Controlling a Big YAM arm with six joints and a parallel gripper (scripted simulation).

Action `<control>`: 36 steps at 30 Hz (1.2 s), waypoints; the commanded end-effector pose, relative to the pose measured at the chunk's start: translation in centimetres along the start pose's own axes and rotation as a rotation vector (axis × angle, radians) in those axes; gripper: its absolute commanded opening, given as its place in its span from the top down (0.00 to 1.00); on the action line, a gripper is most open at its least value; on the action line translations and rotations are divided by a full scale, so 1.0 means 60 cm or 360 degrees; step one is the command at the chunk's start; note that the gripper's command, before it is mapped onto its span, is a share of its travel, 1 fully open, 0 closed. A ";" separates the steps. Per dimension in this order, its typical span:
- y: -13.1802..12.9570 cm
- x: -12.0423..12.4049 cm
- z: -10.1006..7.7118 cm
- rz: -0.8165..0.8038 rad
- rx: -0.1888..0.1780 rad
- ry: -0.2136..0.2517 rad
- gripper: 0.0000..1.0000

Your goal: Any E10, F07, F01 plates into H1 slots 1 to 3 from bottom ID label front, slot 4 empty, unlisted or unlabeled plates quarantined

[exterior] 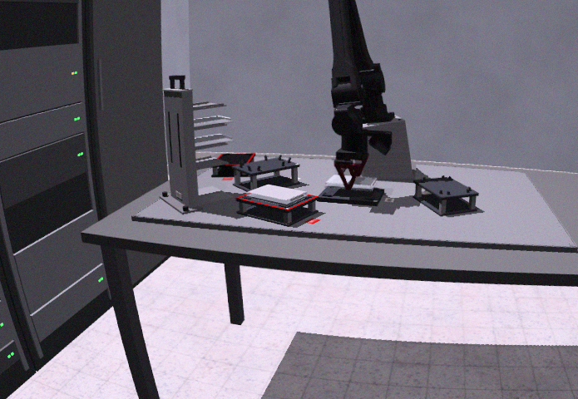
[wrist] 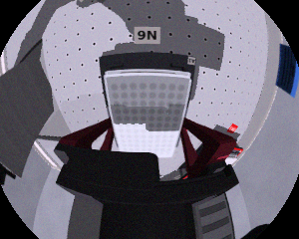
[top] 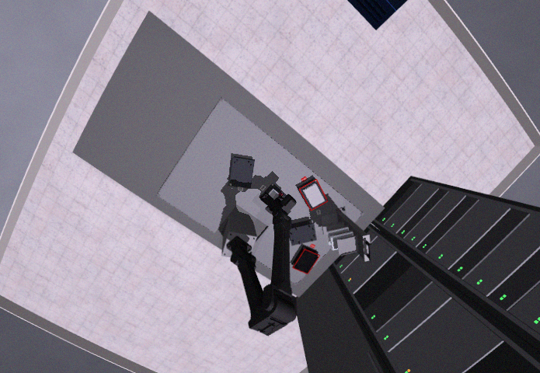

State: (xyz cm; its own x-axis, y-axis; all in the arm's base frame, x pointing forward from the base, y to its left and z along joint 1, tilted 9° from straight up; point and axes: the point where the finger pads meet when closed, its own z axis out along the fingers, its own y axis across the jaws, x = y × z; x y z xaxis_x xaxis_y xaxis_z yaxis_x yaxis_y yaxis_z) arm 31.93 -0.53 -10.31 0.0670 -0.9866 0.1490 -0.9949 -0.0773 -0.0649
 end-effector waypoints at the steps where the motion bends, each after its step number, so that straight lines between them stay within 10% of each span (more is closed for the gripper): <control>1: -0.010 0.002 0.005 -0.0003 0.0018 -0.0006 0.14; 33: -0.017 0.000 0.026 0.0001 0.0028 -0.0004 0.14; 36: -0.017 0.000 0.026 0.0001 0.0028 -0.0004 0.00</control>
State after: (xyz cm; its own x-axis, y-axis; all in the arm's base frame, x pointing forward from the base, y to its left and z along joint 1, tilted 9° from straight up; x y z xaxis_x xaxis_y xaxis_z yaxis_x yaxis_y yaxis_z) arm 32.08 -0.79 -12.20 0.0691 -0.9864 0.1490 -0.9950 -0.0789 -0.0610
